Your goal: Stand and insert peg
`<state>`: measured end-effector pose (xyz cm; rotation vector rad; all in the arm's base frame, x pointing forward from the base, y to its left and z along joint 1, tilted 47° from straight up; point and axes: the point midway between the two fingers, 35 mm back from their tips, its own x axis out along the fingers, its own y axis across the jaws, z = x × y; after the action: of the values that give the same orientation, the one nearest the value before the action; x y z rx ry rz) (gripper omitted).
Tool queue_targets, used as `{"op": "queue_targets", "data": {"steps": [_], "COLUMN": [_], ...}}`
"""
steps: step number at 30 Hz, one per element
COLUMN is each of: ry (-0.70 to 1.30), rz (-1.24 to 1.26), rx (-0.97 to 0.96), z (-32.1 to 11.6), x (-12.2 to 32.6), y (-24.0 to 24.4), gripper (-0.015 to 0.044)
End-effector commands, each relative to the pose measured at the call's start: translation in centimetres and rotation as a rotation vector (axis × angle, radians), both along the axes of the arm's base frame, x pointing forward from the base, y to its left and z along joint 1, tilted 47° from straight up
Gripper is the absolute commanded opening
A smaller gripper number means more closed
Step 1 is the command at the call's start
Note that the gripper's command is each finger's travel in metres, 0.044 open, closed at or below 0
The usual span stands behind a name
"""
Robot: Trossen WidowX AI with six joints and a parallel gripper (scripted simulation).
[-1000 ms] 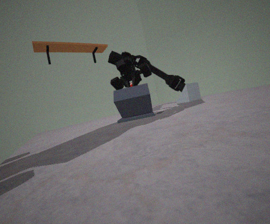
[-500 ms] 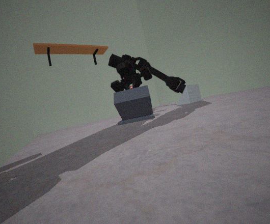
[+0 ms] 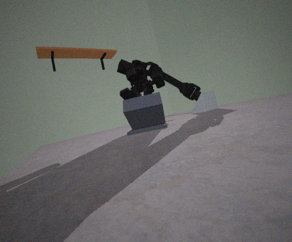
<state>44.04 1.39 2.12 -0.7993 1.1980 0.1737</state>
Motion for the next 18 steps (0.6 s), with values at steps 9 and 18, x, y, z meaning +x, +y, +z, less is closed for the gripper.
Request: {"op": "queue_targets", "data": {"steps": [9,18], "ry": [0.0,0.0], "rz": [0.0,0.0], "rx": [0.0,0.0], "z": [-0.03,-0.03], "x": [0.0,0.0], "y": [-0.01,-0.01], "gripper": [0.0,0.0236]}}
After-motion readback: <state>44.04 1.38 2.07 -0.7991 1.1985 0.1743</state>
